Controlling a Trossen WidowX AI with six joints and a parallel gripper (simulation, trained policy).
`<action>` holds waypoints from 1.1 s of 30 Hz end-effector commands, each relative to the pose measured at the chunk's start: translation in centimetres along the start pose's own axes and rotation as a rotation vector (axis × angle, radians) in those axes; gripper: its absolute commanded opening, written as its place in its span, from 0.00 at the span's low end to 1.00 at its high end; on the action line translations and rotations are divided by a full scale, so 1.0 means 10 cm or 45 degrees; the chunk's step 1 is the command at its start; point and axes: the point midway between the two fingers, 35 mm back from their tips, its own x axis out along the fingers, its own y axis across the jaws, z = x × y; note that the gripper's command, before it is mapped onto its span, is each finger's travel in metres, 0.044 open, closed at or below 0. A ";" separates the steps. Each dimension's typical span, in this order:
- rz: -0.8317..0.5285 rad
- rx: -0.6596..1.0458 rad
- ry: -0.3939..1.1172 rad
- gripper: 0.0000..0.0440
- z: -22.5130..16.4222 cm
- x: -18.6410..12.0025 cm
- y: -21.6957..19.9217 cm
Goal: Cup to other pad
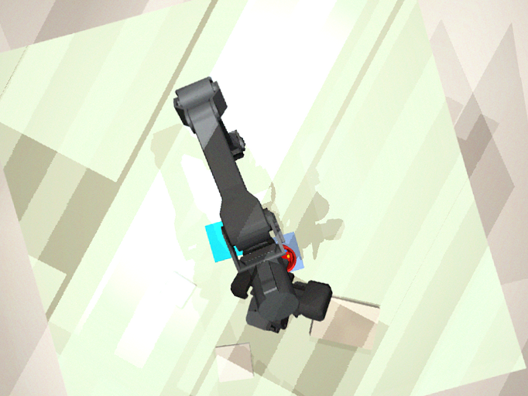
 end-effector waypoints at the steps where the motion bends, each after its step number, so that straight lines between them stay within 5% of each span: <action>1: -0.046 0.065 0.075 0.32 -0.07 0.08 -0.01; 33: -0.520 0.336 0.476 0.27 -0.55 0.38 -0.36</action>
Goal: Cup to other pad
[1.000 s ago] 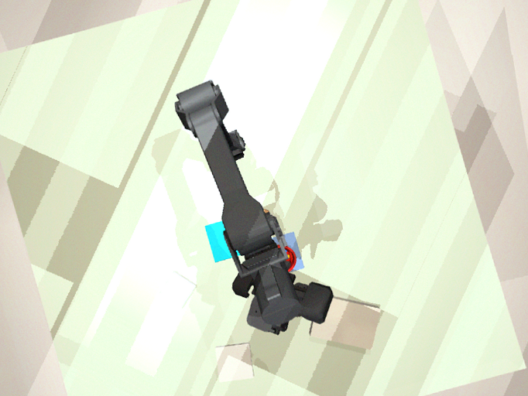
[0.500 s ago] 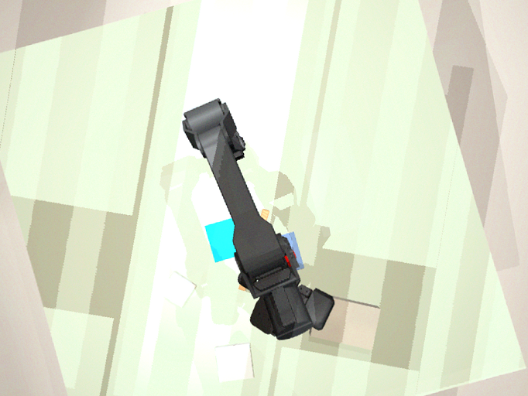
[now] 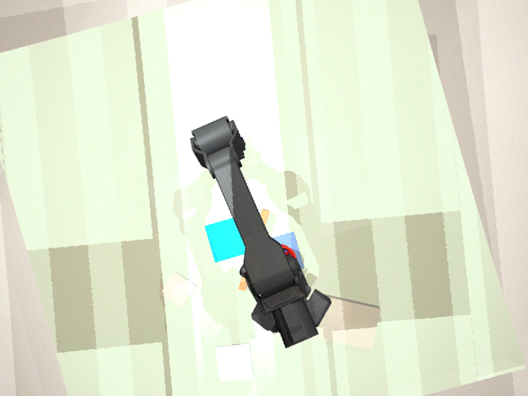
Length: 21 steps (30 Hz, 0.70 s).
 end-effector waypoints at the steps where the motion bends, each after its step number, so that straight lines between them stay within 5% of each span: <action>1: -0.088 0.021 0.043 0.28 -0.03 0.11 -0.08; 21: -0.443 0.049 0.215 0.31 -0.21 0.52 -0.46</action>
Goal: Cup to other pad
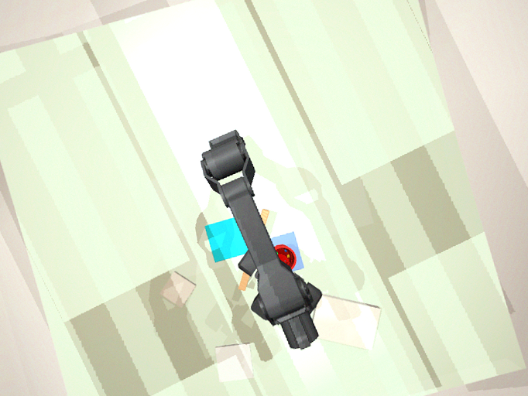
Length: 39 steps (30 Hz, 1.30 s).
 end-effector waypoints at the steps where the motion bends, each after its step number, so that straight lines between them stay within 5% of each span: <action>1: -0.086 0.013 0.030 0.32 -0.02 0.15 -0.06; 36: -0.348 -0.055 0.140 0.37 -0.27 1.36 -0.34; 39: -0.345 -0.090 0.142 0.23 -0.29 1.43 -0.35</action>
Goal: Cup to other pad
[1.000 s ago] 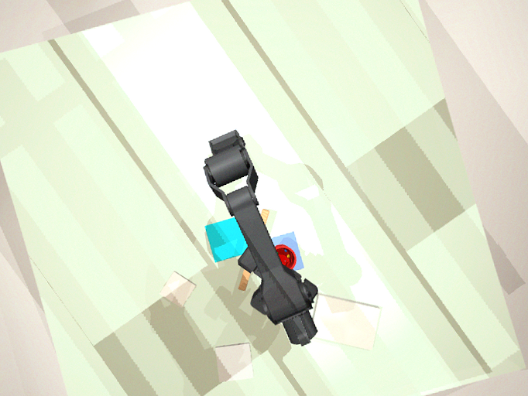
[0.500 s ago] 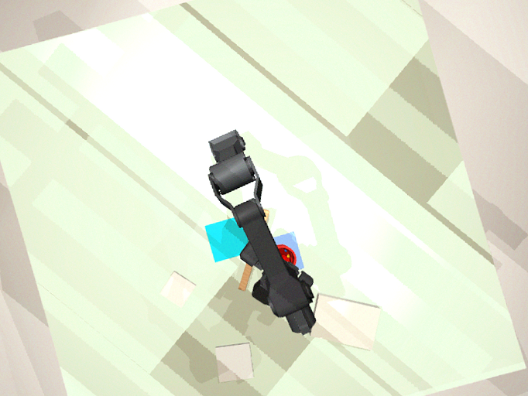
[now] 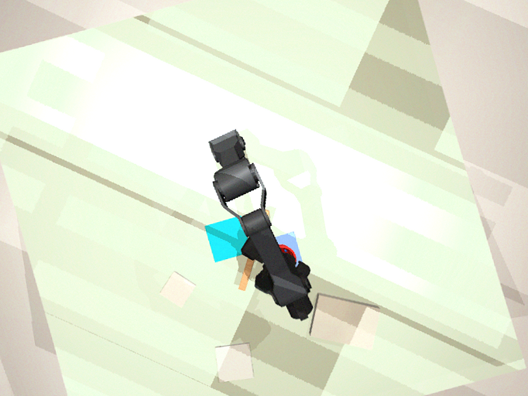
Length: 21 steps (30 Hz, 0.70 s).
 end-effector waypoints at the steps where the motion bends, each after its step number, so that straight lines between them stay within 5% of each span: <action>1: -0.017 -0.054 0.003 0.18 -0.01 0.16 0.00; 6: -0.012 -0.094 -0.010 0.04 -0.01 0.16 -0.02; 21: 0.024 -0.085 -0.031 0.06 0.02 -0.03 -0.09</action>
